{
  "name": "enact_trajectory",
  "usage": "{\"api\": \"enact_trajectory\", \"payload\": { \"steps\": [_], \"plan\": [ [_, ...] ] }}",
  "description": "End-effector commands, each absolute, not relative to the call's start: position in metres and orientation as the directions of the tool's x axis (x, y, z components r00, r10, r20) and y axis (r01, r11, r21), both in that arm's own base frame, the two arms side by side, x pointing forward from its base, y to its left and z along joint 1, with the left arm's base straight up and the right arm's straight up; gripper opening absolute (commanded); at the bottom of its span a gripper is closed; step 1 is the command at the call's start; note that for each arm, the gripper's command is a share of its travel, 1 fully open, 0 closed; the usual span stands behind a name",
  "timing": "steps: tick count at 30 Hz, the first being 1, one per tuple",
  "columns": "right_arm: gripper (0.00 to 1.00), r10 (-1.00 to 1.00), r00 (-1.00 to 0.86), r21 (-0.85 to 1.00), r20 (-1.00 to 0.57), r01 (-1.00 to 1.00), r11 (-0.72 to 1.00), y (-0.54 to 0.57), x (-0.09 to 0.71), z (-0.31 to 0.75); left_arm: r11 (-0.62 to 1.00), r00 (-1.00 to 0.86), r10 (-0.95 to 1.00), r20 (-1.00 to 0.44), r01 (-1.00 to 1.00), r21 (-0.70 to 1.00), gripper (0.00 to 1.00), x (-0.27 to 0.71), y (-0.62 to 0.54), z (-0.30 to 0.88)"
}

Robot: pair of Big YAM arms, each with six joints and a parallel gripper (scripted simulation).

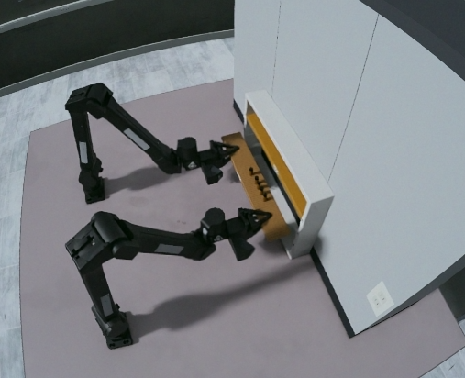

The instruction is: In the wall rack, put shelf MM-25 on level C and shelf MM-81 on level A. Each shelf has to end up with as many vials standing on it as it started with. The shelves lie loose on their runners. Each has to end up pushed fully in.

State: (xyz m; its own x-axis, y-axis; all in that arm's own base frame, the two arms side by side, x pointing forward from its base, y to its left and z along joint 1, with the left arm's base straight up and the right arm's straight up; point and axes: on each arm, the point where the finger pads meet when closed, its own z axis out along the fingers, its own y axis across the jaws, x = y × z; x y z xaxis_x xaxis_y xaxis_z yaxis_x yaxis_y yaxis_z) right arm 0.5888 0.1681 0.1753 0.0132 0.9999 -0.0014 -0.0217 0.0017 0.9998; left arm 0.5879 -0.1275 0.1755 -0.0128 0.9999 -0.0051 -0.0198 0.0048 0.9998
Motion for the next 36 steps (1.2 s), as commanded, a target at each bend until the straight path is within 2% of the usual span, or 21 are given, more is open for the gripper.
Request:
{"api": "enact_trajectory", "payload": {
  "steps": [1,36],
  "plan": [
    [0.12,1.000,0.013,0.998,0.008,-0.063,-0.008,0.171,0.592,0.173,0.018,-0.012,1.000,-0.018,-0.064,0.998,0.12,0.592,-0.131,0.176],
    [0.12,1.000,0.014,0.999,0.006,-0.053,-0.005,0.170,0.613,0.136,0.023,-0.011,1.000,-0.023,-0.052,0.998,0.12,0.613,-0.131,0.138]
  ]
}}
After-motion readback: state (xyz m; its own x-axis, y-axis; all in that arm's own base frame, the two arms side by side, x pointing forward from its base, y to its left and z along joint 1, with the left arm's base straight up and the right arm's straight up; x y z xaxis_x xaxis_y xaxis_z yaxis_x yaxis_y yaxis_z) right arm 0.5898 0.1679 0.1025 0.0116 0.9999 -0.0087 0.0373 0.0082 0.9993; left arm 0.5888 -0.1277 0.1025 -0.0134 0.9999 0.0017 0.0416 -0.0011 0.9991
